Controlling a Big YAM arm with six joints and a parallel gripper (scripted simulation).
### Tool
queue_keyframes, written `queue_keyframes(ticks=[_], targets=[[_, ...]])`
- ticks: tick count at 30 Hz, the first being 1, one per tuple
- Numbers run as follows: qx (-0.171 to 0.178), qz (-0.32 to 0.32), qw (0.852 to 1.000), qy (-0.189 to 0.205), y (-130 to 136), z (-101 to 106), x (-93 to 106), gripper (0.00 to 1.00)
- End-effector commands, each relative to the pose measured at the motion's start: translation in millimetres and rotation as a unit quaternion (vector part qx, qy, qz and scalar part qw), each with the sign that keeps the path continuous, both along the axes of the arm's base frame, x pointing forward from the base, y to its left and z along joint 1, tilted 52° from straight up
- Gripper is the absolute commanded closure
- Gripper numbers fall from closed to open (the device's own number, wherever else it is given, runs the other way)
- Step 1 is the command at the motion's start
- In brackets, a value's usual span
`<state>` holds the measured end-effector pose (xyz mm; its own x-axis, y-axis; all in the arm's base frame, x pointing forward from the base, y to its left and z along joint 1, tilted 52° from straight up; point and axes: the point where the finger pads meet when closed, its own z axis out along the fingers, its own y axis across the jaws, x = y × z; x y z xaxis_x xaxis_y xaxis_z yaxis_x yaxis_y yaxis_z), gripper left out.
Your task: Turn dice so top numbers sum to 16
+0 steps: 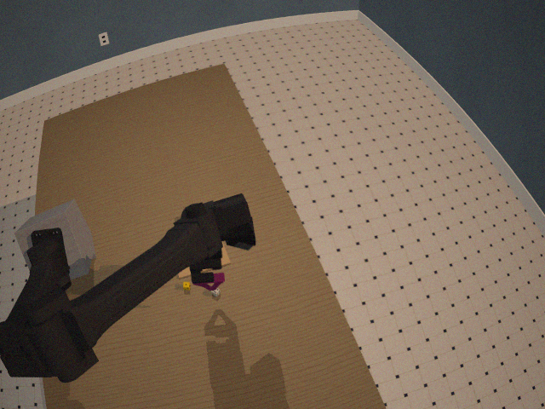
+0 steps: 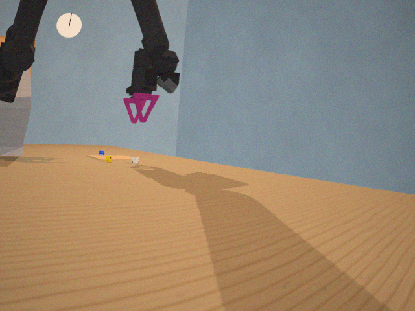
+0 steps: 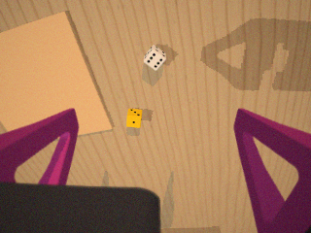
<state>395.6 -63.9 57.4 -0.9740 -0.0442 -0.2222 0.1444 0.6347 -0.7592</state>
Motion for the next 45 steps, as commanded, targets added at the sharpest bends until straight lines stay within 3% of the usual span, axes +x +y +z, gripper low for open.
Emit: queue_keyframes(ticks=[1,7,12,15,17,18,20,26,32,33,45], targets=[[-0.015,0.055,0.996,0.076,-5,-9,0.9,0.0],[-0.029,0.104,0.985,0.137,-10,-13,1.8,0.0],[-0.044,0.158,0.965,0.205,-15,-17,2.6,0.0],[-0.046,0.165,0.961,0.215,-16,-18,2.7,0.0],[-0.055,0.199,0.944,0.257,-19,-20,3.3,0.0],[-0.055,0.199,0.944,0.257,-20,-21,3.2,0.0],[-0.062,0.224,0.929,0.289,-22,-23,3.3,0.0],[-0.075,0.266,0.901,0.334,-22,-25,6.2,0.0],[-0.076,0.271,0.897,0.342,-22,-25,5.9,0.0],[-0.076,0.271,0.897,0.342,-22,-25,5.9,0.7],[-0.076,0.27,0.897,0.341,-22,-25,5.9,0.7]])
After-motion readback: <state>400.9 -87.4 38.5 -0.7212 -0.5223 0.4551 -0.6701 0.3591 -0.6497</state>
